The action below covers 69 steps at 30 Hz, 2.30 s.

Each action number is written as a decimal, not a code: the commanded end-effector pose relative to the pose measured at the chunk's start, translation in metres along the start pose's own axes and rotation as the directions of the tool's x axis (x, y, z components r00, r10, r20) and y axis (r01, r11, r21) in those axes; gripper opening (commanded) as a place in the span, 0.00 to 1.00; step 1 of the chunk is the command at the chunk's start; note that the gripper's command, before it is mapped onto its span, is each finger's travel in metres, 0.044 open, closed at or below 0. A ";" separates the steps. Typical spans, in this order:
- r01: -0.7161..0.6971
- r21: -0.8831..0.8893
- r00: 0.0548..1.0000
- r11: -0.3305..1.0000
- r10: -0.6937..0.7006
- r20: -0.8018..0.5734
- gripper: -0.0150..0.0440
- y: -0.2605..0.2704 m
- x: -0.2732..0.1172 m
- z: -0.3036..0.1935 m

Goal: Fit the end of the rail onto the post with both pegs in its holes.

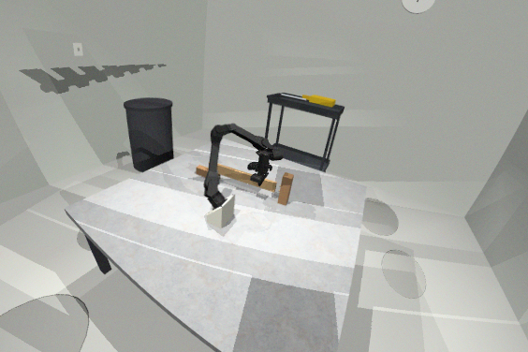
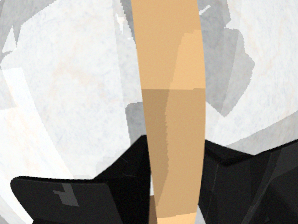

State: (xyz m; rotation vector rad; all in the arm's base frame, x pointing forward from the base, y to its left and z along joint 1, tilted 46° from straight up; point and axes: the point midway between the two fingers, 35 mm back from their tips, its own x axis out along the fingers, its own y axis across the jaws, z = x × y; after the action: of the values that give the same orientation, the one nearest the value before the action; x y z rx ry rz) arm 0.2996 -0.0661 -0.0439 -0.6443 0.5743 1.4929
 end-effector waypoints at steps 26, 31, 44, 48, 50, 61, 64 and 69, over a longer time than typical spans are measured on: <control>0.009 -0.002 1.000 1.000 -0.009 -0.005 0.25 -0.003 -0.003 -0.009; 0.009 -0.002 1.000 1.000 -0.009 -0.005 0.25 -0.003 -0.004 -0.011; 0.009 -0.002 1.000 1.000 -0.009 -0.005 0.25 -0.002 -0.004 -0.014; 0.009 -0.002 1.000 1.000 -0.009 -0.005 0.25 -0.002 -0.004 -0.016; 0.009 -0.002 1.000 1.000 -0.009 -0.005 0.25 -0.002 -0.004 -0.016; 0.009 -0.002 1.000 1.000 -0.009 -0.005 0.25 -0.002 -0.004 -0.020; 0.009 -0.002 1.000 1.000 -0.009 -0.006 0.25 -0.002 -0.004 -0.020; 0.010 -0.002 1.000 1.000 -0.010 -0.006 0.25 -0.002 -0.004 -0.022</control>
State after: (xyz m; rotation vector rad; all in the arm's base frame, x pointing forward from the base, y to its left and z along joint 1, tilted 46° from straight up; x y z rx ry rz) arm 0.3015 -0.0804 -0.0567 -0.6461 0.5739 1.4927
